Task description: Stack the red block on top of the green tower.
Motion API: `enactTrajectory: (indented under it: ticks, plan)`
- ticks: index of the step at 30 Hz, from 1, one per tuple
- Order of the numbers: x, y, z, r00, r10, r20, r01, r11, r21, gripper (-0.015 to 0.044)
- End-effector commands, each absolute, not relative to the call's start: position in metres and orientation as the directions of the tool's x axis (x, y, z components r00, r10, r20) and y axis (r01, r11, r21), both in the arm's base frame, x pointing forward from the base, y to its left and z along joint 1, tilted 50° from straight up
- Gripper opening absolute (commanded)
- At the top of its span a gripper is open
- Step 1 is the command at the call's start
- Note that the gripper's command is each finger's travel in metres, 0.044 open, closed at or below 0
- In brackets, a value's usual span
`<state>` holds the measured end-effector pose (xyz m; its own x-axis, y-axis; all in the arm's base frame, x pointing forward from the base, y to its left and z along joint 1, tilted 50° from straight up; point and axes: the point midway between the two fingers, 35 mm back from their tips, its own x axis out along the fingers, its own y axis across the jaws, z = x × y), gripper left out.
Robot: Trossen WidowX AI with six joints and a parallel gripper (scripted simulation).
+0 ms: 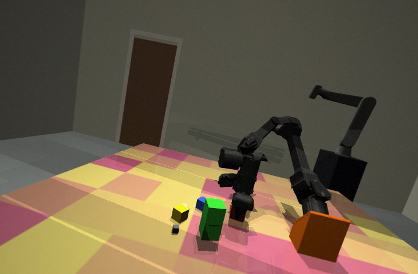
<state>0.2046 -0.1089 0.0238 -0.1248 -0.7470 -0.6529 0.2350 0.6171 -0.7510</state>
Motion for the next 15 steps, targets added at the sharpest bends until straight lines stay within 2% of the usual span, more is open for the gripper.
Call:
enactTrajectory:
  ticks: [1,6,12,15]
  plan:
    - [0.205,-0.109,0.024,-0.124,-0.747,-0.654,0.235,0.618,-0.75,0.019]
    - [0.205,-0.109,0.024,-0.124,-0.747,-0.654,0.235,0.618,-0.75,0.0157]
    - [0.207,-0.097,0.033,-0.123,-0.746,-0.654,0.234,0.619,-0.75,0.0]
    - [0.209,-0.087,0.042,-0.123,-0.747,-0.654,0.233,0.619,-0.751,0.0]
